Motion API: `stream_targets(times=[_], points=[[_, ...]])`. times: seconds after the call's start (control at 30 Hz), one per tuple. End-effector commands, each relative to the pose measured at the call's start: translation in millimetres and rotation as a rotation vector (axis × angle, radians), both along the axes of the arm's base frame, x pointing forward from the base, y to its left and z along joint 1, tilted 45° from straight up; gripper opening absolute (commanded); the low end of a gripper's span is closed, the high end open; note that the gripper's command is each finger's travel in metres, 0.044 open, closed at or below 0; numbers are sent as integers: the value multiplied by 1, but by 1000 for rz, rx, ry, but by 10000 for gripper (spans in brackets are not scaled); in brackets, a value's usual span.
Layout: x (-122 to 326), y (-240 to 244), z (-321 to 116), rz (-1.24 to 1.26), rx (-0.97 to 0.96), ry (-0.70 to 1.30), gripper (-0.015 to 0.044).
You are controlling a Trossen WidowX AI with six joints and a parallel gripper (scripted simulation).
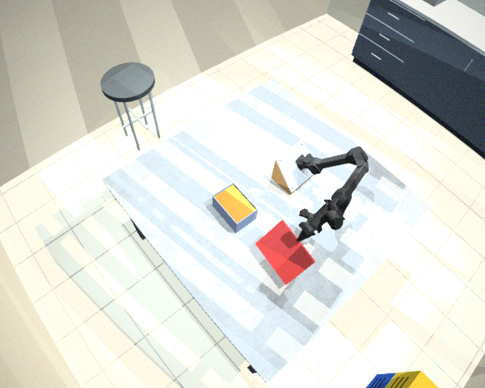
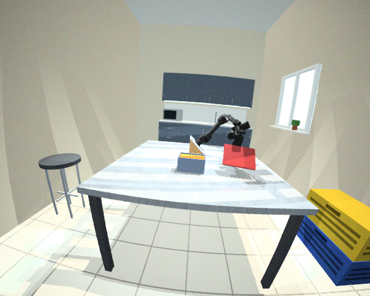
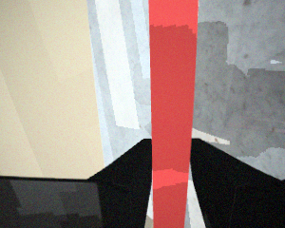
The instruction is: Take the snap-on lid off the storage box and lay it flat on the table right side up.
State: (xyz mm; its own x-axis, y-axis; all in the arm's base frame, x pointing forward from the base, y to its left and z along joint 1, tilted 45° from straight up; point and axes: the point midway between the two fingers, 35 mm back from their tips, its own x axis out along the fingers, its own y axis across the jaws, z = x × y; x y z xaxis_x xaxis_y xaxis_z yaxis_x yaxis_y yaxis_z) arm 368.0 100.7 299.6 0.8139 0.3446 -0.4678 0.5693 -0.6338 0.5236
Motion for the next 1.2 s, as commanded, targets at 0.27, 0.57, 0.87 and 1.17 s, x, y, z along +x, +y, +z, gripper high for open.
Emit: stream_targets(times=[0.27,0.57,0.87,1.17], points=[[2,5,-8,-13,-1,0,0],[2,10,-13,-13,0,0,0],[3,15,-18,-13,0,0,0],[4,20,-23,-13,1,0,0]])
